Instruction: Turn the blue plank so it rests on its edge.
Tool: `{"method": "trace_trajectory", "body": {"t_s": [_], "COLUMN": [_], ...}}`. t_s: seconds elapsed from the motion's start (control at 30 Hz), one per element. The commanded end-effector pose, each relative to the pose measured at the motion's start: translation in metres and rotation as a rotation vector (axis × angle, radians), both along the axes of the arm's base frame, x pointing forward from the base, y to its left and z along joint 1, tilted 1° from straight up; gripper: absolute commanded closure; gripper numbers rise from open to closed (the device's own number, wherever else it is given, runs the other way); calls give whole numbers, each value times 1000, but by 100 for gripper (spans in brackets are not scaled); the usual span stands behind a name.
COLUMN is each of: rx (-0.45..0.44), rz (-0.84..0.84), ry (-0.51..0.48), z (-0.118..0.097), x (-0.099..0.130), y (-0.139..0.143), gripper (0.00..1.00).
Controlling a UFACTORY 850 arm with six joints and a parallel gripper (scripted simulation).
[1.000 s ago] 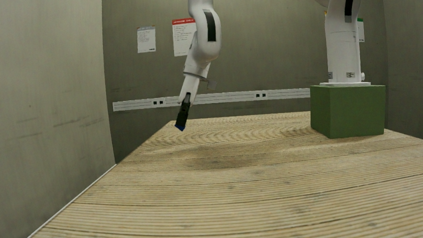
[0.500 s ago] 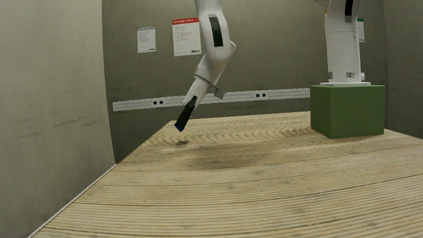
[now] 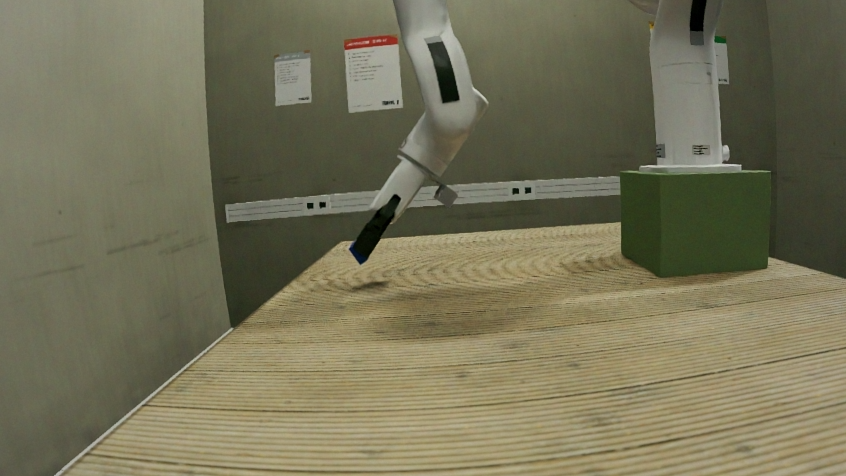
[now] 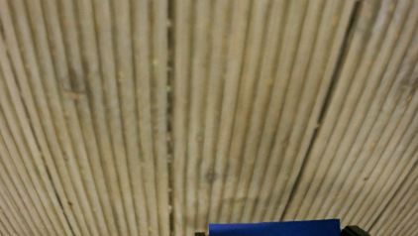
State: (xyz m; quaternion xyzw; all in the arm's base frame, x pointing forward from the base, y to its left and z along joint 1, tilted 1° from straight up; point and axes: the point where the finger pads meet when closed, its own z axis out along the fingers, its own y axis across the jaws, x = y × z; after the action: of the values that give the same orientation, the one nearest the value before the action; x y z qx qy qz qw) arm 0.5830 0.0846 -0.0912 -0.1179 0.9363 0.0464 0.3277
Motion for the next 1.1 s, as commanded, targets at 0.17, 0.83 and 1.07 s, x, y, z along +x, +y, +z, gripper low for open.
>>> {"method": "trace_trajectory", "body": {"t_s": [0.17,0.83,1.07], "rx": [27,67,105], "rz": [0,-3,-4], "ry": [-101,-258,-406], "z": [-2,-3,-6], "x": [2,-3,-4], "y": [0,-1,-1], "gripper": [28,28,28]}}
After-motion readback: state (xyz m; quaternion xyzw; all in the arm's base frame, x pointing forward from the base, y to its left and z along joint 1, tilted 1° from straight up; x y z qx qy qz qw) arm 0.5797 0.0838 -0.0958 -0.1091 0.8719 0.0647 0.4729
